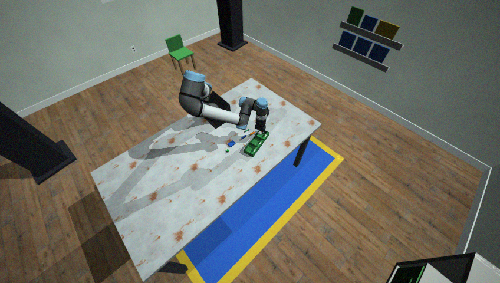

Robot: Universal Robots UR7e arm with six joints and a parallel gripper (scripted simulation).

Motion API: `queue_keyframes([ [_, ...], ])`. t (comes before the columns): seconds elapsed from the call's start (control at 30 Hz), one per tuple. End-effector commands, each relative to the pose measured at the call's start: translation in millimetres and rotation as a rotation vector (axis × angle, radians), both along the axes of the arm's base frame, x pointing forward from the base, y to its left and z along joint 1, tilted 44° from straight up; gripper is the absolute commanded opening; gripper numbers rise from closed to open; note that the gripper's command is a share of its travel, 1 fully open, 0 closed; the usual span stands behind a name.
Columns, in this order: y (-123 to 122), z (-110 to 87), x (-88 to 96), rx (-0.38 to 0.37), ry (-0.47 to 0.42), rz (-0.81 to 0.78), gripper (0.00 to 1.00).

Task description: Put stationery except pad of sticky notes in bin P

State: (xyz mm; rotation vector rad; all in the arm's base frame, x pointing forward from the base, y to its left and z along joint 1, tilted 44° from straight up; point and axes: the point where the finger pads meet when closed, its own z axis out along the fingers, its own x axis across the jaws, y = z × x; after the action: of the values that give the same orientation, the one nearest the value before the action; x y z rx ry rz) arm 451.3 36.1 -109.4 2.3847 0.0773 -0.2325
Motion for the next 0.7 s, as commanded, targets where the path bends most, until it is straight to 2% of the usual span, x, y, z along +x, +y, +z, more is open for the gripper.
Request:
queue_keyframes([
  [0.0, -2.5, -2.4, -0.3, 0.000, -0.001, 0.001, 0.45],
  [0.67, -26.9, -28.3, -5.5, 0.000, -0.001, 0.001, 0.45],
])
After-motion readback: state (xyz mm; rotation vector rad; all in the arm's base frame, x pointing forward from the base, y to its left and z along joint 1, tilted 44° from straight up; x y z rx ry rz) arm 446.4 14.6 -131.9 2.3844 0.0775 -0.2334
